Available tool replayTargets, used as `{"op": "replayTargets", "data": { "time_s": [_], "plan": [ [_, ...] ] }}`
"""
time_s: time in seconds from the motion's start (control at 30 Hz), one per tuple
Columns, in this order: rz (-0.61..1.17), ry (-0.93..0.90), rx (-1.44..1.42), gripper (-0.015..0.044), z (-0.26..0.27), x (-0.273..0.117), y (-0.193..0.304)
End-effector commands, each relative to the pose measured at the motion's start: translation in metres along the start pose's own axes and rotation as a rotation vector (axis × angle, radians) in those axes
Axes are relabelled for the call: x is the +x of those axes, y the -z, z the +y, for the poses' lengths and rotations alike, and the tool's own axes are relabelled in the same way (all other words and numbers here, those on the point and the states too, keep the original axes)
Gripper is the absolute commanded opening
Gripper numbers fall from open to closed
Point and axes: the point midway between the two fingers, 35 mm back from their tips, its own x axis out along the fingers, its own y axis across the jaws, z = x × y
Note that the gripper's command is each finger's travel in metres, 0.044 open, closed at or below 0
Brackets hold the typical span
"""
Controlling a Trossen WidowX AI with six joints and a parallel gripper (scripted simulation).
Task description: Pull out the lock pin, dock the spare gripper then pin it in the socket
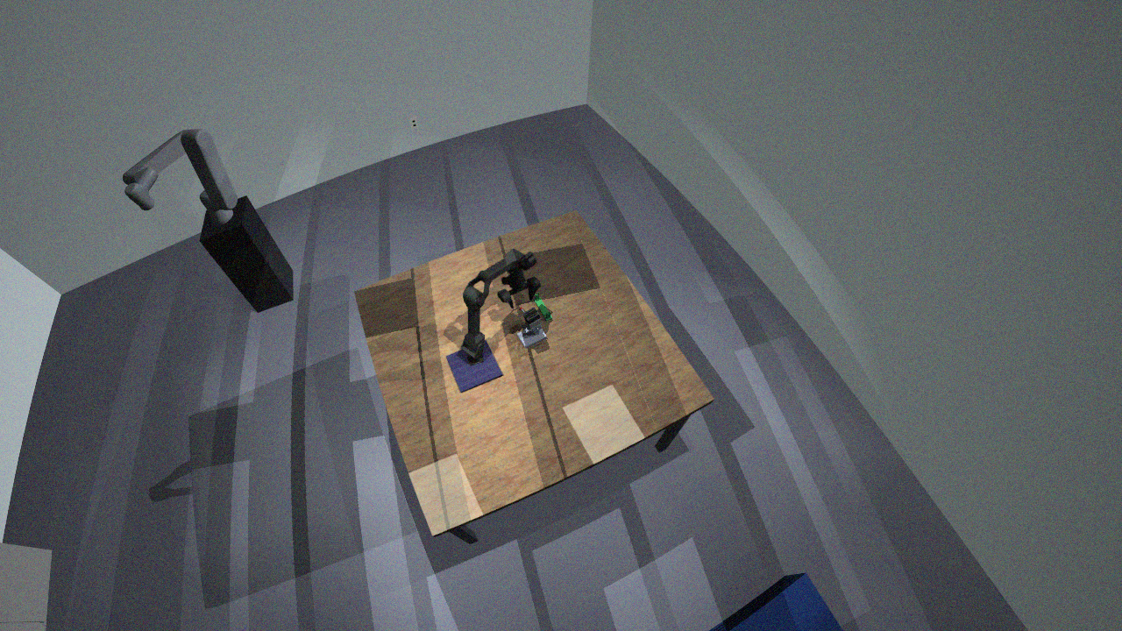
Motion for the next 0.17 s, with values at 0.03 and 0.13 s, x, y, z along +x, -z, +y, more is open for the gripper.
{"op": "replayTargets", "data": {
  "time_s": [0.03, 0.13],
  "plan": [
    [-0.001, 0.001, -0.004, 0.044, 0.0, -0.0001, -0.0001],
    [-0.001, 0.001, -0.004, 0.044, 0.0, -0.0001, -0.0001]
  ]
}}
